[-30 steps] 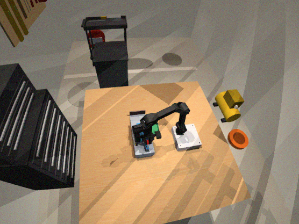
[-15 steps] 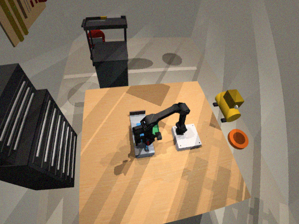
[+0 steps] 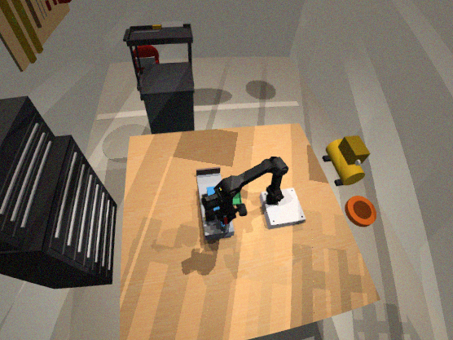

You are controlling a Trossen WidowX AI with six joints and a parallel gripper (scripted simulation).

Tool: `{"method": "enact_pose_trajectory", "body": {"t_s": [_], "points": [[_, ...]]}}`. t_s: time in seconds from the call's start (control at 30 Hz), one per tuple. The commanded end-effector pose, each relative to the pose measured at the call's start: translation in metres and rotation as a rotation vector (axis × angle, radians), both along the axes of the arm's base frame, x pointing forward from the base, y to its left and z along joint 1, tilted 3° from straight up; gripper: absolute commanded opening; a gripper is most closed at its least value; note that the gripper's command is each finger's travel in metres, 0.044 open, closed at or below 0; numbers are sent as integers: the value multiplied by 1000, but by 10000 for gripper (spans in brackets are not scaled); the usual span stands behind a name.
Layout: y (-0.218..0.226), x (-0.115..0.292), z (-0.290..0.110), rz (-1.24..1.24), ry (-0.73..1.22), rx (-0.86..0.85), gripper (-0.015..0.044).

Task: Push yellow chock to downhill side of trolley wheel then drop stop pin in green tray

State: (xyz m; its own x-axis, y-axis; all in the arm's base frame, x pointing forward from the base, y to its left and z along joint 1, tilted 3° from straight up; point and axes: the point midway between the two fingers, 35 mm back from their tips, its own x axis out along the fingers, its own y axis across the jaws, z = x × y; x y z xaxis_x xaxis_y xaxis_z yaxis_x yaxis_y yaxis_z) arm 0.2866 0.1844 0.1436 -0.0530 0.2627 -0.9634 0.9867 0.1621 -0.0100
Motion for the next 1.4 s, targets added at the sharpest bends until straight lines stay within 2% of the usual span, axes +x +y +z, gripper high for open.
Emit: {"method": "enact_pose_trajectory", "body": {"t_s": [0.0,0.67,0.87,1.37], "points": [[-1,-12,1,-2,-3,4,0],[-10,-78,0,-2,3,3,0],[-15,-77,-1,-2,3,3,0],[-76,-65,-15,-2,1,-3,0]]}}
